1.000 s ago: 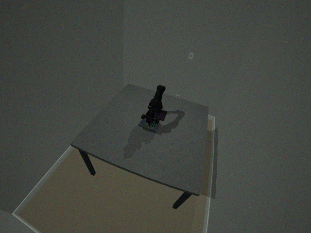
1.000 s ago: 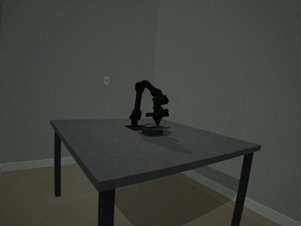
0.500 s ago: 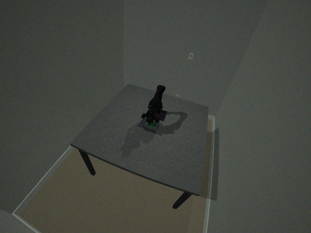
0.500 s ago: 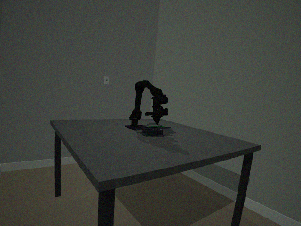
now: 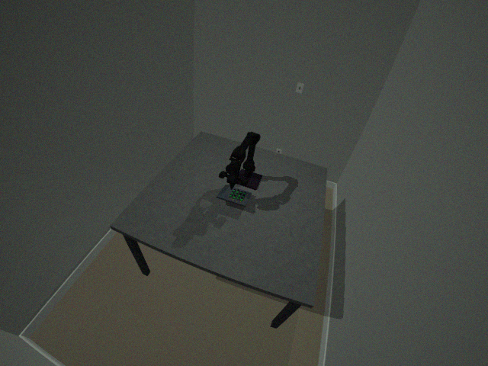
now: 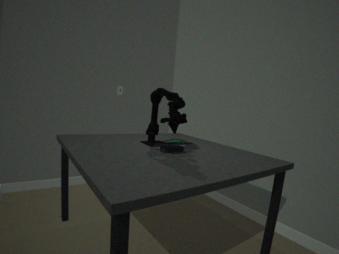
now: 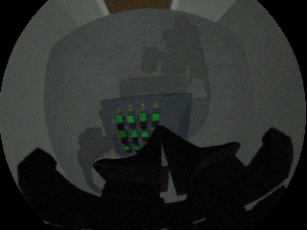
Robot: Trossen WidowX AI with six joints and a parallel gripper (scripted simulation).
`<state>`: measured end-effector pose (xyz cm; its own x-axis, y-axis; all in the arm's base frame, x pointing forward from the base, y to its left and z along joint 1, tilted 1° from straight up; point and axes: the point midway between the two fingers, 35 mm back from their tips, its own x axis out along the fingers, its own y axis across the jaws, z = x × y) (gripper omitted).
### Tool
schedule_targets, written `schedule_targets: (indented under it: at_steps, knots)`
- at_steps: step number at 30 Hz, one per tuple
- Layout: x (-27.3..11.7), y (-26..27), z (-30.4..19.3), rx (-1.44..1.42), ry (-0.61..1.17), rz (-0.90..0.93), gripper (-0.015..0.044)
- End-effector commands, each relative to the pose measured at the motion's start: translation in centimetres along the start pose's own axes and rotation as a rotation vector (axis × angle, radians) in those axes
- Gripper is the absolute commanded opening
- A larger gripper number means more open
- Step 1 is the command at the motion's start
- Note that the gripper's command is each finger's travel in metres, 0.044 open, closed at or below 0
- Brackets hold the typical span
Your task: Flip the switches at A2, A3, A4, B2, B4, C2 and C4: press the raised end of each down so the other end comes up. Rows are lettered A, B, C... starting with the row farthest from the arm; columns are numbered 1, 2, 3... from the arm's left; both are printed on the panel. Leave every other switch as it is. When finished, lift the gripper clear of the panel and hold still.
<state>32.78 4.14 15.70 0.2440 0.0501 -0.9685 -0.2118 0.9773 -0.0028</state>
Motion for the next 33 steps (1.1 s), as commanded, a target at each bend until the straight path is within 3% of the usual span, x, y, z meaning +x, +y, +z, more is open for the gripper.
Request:
schedule_targets:
  at_steps: [1,33]
  knots:
    - [2.7,0.1,-0.4,-0.008,0.039,0.009,0.0]
    - [5.1,0.1,-0.4,-0.008,0.038,0.009,0.0]
